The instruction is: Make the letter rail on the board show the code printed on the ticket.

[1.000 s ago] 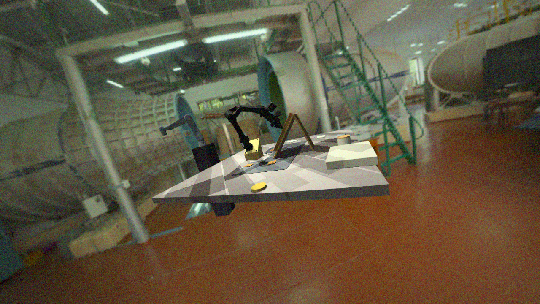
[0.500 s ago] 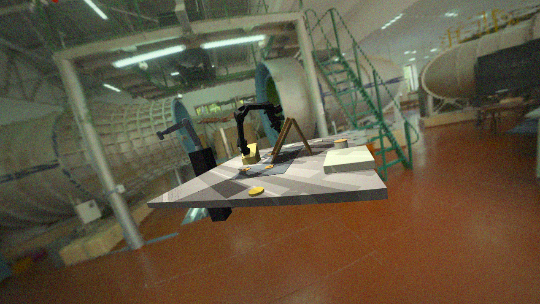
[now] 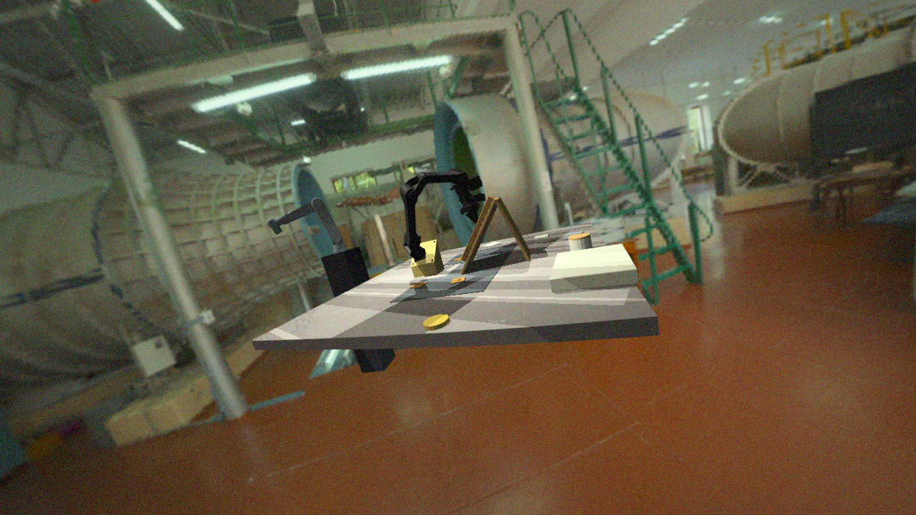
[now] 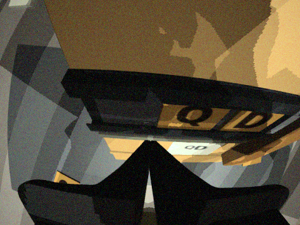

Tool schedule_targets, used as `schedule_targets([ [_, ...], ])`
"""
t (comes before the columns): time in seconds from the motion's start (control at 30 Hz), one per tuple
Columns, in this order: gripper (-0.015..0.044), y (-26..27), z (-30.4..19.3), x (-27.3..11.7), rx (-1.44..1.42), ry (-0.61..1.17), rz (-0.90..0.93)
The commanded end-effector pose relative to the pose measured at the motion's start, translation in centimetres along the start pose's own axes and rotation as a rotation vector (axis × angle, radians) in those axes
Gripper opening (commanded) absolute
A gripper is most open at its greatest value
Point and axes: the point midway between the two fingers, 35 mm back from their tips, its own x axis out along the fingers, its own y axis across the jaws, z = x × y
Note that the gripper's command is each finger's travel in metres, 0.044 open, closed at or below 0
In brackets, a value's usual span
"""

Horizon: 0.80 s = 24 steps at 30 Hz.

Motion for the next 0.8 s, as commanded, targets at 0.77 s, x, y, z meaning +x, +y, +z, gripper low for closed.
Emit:
schedule_targets([
  [0.77,0.0000,0.0,1.3,0.6,0.000,-0.004,0.004],
])
